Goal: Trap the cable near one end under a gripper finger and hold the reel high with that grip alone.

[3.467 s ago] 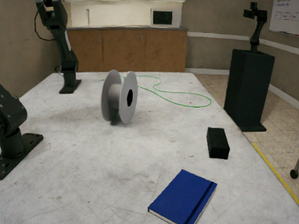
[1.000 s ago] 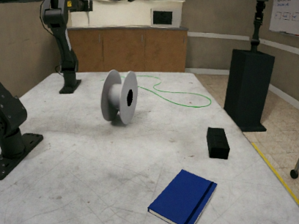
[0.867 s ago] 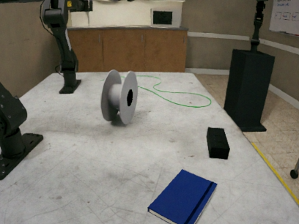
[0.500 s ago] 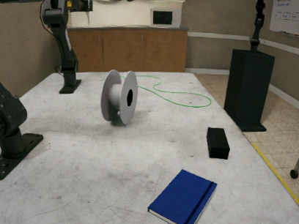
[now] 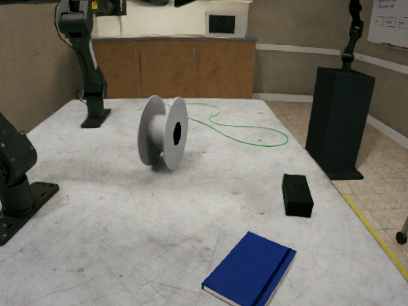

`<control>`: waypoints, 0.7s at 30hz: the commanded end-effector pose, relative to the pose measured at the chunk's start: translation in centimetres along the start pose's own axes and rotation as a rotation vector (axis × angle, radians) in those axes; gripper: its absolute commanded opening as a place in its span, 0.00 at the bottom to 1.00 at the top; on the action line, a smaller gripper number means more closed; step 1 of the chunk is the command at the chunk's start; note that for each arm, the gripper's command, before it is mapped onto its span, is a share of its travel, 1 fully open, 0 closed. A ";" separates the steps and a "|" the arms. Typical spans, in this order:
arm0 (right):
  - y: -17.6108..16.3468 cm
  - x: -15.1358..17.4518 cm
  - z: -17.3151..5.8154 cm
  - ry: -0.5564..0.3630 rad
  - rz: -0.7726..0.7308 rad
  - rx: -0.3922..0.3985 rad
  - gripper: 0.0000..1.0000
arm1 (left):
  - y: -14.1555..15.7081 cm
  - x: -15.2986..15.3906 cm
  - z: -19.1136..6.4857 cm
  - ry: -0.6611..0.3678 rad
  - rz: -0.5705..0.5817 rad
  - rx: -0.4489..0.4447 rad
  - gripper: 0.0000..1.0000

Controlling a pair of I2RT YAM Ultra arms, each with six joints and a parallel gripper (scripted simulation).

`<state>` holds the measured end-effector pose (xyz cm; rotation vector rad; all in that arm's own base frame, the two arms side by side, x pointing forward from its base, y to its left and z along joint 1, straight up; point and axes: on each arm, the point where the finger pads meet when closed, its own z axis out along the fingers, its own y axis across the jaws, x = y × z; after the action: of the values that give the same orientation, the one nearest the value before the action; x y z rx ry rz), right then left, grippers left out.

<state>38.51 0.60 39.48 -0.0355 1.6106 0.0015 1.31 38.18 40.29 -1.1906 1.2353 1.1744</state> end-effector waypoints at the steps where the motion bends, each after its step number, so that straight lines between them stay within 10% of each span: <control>1: 1.0 -0.1 0.3 0.013 -0.024 -0.042 0.75 | 0.0 -0.1 0.2 -0.007 0.006 -0.005 1.00; 21: 5.4 3.8 0.9 0.156 -0.177 -0.262 0.75 | 0.0 -0.1 0.2 -0.007 0.006 -0.005 1.00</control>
<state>39.11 4.38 34.59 -0.2944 1.7582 0.0493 1.31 38.18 40.29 -1.1906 1.2353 1.1744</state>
